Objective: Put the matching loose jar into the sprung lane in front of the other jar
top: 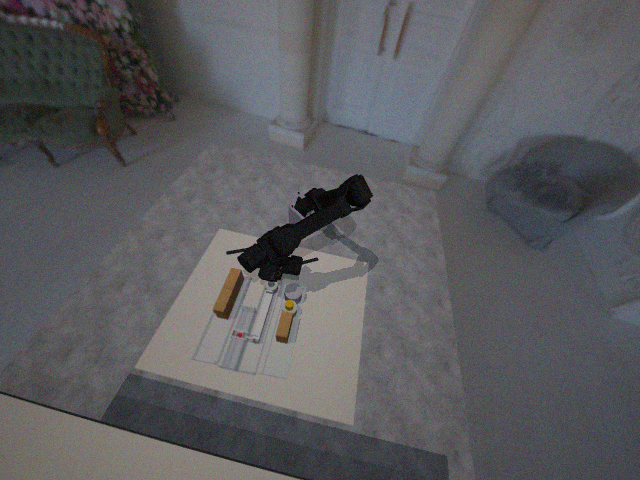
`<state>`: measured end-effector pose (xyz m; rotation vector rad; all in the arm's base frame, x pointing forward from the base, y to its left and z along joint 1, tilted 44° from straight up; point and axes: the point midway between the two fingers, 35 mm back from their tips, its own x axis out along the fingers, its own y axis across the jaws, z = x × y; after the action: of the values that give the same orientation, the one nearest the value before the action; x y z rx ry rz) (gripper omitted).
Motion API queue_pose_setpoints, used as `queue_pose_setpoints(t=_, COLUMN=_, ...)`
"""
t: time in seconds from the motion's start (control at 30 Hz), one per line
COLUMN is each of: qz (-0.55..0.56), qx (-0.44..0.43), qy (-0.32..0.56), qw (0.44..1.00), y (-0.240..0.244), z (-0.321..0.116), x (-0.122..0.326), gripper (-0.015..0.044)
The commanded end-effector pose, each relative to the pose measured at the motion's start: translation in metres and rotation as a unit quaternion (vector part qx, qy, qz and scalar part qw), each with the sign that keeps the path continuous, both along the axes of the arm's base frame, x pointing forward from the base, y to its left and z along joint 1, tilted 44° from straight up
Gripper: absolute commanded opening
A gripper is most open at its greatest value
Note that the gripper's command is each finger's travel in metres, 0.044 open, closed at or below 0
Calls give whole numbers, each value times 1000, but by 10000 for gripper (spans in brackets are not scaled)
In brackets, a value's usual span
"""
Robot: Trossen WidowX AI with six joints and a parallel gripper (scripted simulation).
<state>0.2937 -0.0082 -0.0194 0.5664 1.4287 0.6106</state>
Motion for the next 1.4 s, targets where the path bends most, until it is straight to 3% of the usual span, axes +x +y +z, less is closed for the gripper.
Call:
queue_pose_setpoints(t=0.0, qz=-2, qx=-1, qy=-9, qw=1000, y=-1, z=2, x=8, gripper=0)
queue_pose_setpoints(t=1.37, qz=-2, qx=-1, qy=-10, qw=1000, y=-1, z=4, x=27, gripper=0)
